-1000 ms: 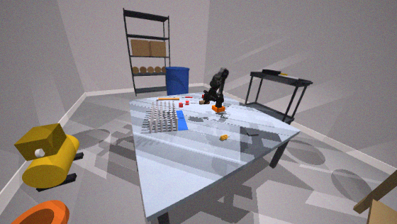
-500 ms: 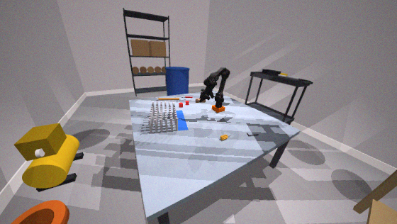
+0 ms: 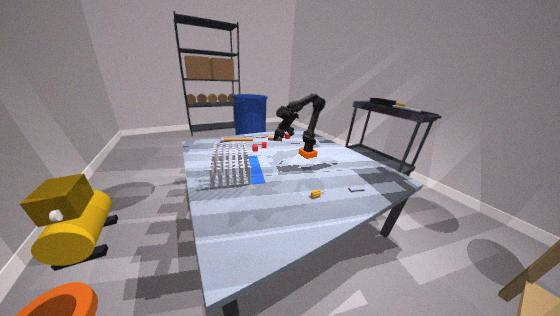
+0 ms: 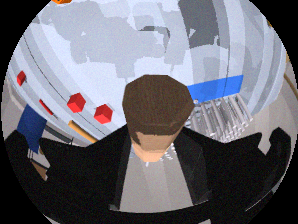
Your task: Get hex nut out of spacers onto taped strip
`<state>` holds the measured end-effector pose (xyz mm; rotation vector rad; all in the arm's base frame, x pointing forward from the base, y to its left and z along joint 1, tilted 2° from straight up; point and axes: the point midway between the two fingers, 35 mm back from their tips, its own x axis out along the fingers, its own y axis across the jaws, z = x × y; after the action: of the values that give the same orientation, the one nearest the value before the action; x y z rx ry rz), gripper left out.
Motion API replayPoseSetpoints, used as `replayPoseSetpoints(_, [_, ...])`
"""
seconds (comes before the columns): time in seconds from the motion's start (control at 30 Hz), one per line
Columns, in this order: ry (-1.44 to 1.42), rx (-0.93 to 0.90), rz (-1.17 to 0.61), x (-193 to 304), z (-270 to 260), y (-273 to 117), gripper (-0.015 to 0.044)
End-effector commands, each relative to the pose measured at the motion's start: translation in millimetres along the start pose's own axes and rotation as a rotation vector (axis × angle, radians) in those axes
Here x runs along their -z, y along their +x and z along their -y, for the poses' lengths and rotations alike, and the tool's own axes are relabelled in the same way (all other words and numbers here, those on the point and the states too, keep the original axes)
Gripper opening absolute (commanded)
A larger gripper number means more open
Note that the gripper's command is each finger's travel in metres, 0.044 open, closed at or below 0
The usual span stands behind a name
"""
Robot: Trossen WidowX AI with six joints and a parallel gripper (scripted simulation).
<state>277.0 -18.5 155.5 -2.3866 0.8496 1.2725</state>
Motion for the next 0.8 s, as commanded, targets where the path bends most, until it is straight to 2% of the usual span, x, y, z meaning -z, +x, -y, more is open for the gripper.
replayPoseSetpoints(0.0, [0.045, -0.015, -0.012, 14.7, -7.1, 2.4, 0.0000])
replayPoseSetpoints(0.77, [0.349, -0.210, -0.024, 76.2, -99.6, 31.5, 0.0000])
